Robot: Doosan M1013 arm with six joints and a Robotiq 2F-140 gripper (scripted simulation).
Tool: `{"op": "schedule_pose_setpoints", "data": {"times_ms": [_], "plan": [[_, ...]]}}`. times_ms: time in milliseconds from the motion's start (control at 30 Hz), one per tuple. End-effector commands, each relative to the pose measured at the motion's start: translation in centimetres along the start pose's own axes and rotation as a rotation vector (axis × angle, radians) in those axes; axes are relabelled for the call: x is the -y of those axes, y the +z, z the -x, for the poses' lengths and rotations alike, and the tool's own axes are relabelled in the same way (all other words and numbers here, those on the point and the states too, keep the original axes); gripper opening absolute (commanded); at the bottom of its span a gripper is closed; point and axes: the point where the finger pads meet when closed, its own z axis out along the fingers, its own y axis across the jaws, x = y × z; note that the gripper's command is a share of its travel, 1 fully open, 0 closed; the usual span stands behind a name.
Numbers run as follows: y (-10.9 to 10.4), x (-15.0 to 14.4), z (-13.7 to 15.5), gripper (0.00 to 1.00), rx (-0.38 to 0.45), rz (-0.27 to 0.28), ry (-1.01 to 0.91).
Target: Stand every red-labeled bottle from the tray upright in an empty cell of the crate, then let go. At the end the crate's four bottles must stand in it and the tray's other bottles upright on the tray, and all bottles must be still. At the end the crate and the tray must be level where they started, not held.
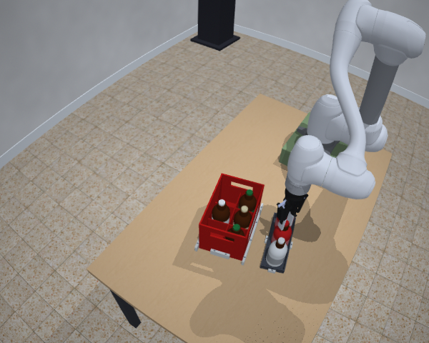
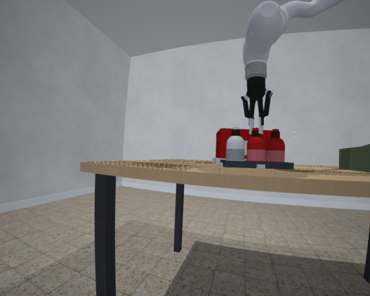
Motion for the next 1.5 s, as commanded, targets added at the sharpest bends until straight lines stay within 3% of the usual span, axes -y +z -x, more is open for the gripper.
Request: {"op": "schedule_pose_setpoints", "data": {"times_ms": [0,733,1467], "plan": [[0.0,0.0,0.0,0.0,0.0,0.0,0.0],[-0.7,0.0,0.0,0.0,0.0,0.0,0.0],[-2.9,-0.1,0.1,0.0,0.0,0.0,0.0]]}}
